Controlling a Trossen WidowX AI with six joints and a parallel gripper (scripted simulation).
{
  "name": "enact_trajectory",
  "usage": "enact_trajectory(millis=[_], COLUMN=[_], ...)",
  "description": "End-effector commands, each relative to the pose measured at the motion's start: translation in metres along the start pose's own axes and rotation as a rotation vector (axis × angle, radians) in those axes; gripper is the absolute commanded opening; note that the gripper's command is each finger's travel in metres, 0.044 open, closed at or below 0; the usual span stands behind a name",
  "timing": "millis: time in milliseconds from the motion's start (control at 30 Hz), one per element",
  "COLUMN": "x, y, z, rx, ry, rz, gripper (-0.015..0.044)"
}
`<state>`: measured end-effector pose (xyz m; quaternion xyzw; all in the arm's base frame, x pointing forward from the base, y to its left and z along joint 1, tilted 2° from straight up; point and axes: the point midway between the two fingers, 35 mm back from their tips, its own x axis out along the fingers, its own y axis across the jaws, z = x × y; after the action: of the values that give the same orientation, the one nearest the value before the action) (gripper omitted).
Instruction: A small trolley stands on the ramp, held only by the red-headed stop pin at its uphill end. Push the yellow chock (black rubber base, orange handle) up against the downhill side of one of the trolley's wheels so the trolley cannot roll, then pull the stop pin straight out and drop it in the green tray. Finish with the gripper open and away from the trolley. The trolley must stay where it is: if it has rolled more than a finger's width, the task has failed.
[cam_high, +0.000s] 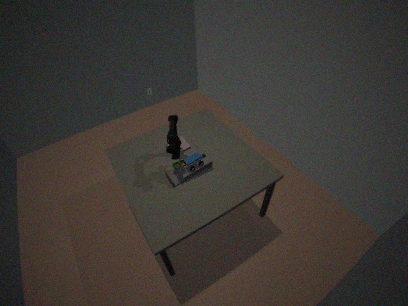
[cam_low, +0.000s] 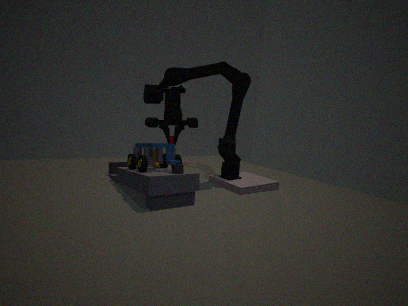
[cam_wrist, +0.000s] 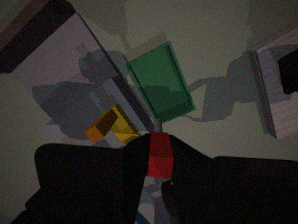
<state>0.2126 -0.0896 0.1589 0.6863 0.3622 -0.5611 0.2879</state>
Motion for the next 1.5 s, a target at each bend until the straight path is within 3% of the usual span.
enact_trajectory(millis=[0, 967, 1467], x=[0.001, 0.002, 0.019], y=[-0.002, -0.003, -0.015], z=[0.000, -0.005, 0.007], rx=[0.117, 0.960, 1.047], ry=[-0.014, -0.122, -0.134], rz=[0.017, 0.145, 0.158], gripper=[0.0000, 0.0000, 0.0000])
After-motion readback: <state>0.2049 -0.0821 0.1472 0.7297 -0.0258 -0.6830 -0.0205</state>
